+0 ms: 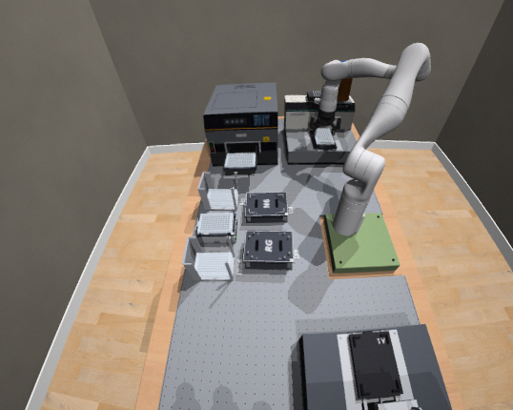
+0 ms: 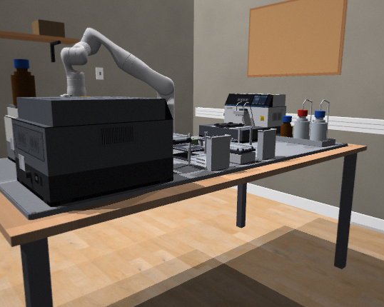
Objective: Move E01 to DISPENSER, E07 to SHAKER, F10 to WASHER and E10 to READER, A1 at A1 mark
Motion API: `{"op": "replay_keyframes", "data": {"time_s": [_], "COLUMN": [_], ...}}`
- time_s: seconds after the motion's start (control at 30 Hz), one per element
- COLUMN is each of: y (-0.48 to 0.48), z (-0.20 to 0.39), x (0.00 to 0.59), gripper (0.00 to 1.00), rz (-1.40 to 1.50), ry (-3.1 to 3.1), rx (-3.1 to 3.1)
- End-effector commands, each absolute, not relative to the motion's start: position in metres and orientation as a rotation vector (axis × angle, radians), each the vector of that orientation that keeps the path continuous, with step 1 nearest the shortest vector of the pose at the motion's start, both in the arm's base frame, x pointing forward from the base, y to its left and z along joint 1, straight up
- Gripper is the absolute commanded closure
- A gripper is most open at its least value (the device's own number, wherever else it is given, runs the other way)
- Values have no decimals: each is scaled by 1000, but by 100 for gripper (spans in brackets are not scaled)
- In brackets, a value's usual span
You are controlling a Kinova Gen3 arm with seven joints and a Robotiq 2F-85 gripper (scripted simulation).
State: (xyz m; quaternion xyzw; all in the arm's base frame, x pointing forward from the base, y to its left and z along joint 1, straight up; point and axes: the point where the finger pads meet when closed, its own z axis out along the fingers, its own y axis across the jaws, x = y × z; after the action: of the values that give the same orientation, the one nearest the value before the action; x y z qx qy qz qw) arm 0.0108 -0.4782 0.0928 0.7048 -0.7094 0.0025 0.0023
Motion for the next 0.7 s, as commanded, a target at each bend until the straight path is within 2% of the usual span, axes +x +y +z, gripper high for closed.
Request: {"op": "replay_keyframes", "data": {"time_s": [0.0,0.67], "y": [-479,-479], "z": [93,87], "x": [11,11], "gripper": [6,6], "rz": [9,9], "ry": [-2224,-2224], "rx": [2210,2210]}}
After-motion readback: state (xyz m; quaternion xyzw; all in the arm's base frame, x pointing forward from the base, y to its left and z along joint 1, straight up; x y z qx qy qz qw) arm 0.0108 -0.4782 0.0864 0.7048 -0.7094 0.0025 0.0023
